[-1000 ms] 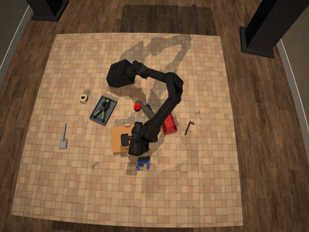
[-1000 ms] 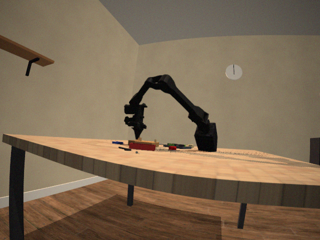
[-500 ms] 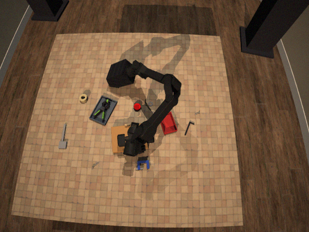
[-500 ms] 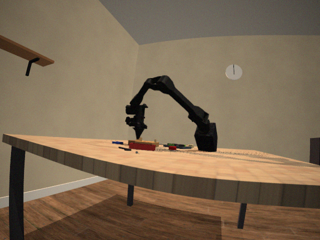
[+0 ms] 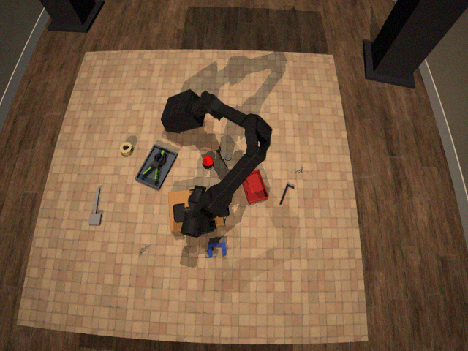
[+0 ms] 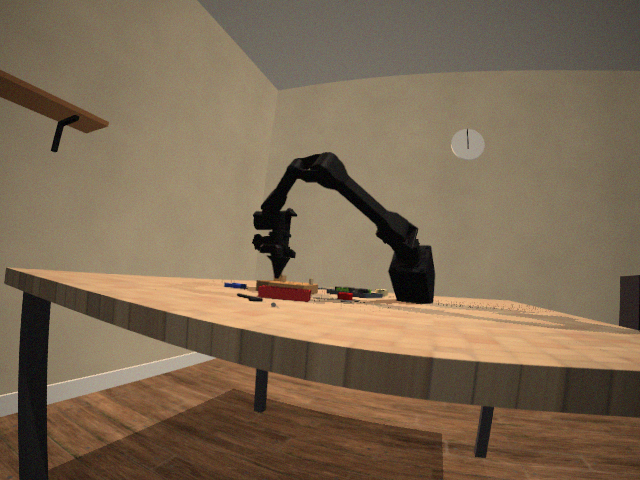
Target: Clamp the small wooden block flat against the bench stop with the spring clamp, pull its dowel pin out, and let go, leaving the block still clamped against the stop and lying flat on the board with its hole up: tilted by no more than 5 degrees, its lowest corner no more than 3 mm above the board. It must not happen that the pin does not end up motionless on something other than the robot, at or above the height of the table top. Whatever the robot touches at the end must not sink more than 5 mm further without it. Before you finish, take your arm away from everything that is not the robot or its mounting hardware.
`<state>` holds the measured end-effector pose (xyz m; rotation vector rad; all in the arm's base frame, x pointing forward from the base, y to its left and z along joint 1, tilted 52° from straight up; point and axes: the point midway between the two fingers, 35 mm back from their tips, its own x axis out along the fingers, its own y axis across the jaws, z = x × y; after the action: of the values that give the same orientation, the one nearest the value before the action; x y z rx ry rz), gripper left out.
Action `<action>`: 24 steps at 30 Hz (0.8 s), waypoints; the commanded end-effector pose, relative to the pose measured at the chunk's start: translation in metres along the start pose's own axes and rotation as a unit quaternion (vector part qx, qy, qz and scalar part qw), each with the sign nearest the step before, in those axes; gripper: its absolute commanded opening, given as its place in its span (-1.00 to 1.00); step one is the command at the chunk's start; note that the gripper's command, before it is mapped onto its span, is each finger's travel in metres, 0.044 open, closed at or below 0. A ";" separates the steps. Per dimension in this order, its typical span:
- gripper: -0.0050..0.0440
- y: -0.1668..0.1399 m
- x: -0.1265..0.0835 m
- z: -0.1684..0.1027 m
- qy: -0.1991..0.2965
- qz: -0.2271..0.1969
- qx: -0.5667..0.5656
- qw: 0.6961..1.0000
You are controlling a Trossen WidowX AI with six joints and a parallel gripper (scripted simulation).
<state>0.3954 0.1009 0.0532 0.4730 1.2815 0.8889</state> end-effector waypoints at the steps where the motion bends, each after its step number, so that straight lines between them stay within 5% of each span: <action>1: -0.80 -0.003 0.000 0.000 0.001 0.000 0.001 1.000; 24: -0.80 0.011 -0.016 0.001 0.001 0.000 0.001 1.000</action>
<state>0.3898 0.1044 0.0647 0.4772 1.2950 0.8916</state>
